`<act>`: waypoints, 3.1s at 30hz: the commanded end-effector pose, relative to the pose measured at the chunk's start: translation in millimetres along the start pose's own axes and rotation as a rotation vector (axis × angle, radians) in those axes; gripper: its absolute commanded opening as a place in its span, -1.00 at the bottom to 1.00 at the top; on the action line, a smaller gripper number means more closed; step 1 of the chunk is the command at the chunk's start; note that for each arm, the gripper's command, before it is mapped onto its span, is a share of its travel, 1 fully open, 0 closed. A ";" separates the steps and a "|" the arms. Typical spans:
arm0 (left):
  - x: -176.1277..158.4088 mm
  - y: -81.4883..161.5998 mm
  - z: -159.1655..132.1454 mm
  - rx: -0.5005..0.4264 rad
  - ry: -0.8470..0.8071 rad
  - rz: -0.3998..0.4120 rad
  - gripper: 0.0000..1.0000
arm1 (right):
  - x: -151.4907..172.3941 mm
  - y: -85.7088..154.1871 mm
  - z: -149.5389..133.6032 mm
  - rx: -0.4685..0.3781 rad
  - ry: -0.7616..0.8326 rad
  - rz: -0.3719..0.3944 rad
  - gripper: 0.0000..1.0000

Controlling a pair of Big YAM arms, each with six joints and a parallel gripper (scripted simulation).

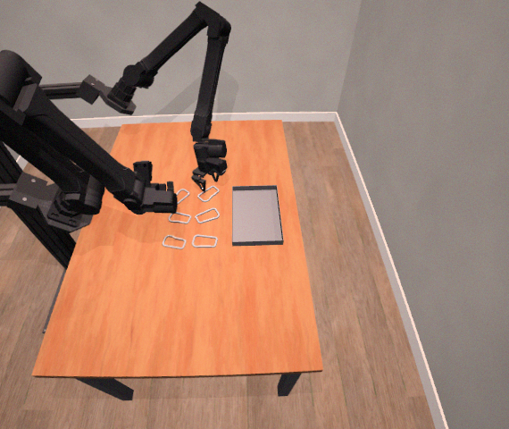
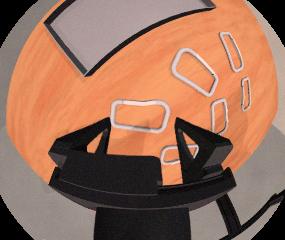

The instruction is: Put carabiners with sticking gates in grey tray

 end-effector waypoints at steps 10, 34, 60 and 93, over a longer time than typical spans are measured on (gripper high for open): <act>-8.3 -8.9 3.3 0.022 0.554 0.076 0.67 | -1.6 -0.1 0.2 -0.004 0.009 0.001 1.00; 2.3 -31.2 -1.0 0.045 1.410 0.220 0.67 | -1.6 -0.1 0.2 -0.004 0.009 0.001 1.00; 1.8 -57.1 -11.5 0.058 1.380 0.223 0.67 | -1.6 -0.1 0.2 -0.004 0.009 0.001 1.00; -2.8 -52.4 -7.1 0.051 1.382 0.209 0.19 | -1.6 -0.1 0.2 -0.004 0.009 0.001 1.00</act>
Point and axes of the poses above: on each arm, the point where the finger pads meet when closed, its own y axis back along the fingers, its own x axis across the jaws, z = x × y, the point moved 9 cm from there along y, back along the fingers, and after that the axes turned 15 degrees about y, right-handed, at the moved point
